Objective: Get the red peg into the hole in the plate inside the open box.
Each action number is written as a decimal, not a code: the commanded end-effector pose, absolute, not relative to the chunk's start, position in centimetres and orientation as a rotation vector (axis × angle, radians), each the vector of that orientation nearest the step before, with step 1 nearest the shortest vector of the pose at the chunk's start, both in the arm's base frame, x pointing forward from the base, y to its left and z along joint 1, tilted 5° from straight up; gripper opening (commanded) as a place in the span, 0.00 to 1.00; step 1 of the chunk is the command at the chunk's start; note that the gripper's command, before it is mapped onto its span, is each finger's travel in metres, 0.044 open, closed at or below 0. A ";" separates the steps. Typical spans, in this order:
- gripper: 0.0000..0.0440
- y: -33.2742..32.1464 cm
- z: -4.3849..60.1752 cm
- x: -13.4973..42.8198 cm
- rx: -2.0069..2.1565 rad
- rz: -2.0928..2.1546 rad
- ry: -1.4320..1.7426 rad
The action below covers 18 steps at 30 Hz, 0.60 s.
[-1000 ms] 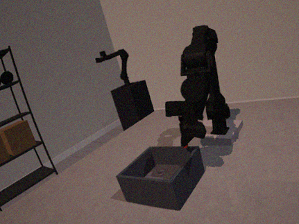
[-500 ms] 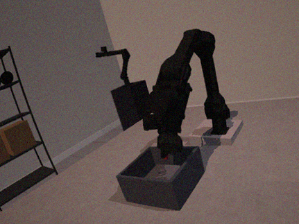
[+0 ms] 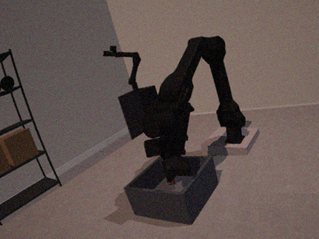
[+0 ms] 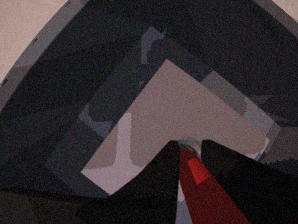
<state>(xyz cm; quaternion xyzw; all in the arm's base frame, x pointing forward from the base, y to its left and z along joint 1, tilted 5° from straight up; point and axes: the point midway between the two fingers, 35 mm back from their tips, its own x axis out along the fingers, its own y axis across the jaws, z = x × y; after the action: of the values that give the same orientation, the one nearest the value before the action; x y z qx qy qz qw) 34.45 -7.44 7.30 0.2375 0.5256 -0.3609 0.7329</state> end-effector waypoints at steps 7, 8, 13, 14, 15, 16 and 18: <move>0.49 -8.3 6.4 35.5 0.504 -0.738 1.211; 0.55 -8.3 6.6 35.8 0.507 -0.732 1.213; 0.85 -8.4 7.7 37.6 0.529 -0.694 1.217; 0.91 -8.4 7.9 37.9 0.534 -0.685 1.218; 0.97 -8.3 8.1 38.3 0.539 -0.676 1.220; 1.00 -8.3 8.3 38.7 0.544 -0.667 1.222; 1.00 -8.1 8.7 39.4 0.554 -0.646 1.227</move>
<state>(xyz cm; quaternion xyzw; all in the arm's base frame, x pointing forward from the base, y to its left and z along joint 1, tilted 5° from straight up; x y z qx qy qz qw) 38.24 -8.37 8.23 0.2436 0.5587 -0.3093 0.7299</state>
